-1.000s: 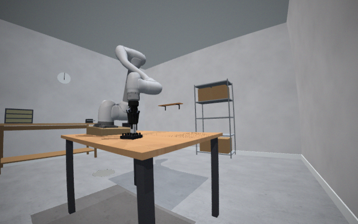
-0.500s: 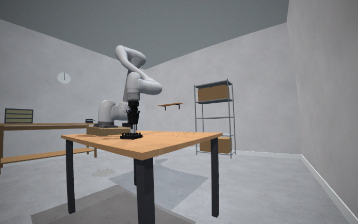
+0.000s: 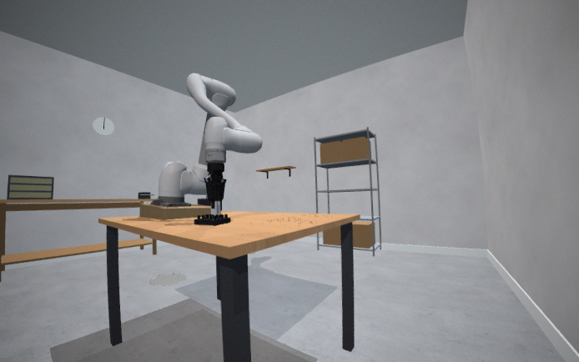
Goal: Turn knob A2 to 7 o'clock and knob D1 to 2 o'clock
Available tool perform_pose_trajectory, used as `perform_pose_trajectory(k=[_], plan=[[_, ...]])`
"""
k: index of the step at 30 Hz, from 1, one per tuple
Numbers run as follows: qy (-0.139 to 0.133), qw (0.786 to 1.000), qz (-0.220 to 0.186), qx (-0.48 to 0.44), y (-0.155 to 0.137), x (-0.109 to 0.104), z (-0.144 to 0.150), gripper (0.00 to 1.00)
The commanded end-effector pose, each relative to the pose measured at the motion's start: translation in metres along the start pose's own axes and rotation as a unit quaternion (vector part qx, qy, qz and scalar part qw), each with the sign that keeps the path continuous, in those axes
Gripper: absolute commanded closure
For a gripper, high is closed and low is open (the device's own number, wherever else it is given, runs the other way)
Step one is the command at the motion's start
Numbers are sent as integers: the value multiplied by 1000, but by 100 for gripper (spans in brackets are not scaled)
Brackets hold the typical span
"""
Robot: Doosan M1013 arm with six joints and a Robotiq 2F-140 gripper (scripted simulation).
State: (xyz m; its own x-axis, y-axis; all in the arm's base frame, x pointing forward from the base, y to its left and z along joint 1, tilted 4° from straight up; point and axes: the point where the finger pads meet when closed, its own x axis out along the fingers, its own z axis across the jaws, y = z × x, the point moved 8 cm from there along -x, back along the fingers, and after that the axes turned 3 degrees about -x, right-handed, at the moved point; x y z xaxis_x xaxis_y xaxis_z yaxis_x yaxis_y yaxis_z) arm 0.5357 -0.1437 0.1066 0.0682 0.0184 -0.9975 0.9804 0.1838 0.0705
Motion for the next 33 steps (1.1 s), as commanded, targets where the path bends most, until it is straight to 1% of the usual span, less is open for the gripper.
perform_pose_trajectory(k=[1, 8, 9, 33], plan=[[0, 1000, 0, 0, 0, 0, 0, 88], [0, 1000, 0, 0, 0, 0, 0, 88], [0, 1000, 0, 0, 0, 0, 0, 95], [0, 1000, 0, 0, 0, 0, 0, 95]])
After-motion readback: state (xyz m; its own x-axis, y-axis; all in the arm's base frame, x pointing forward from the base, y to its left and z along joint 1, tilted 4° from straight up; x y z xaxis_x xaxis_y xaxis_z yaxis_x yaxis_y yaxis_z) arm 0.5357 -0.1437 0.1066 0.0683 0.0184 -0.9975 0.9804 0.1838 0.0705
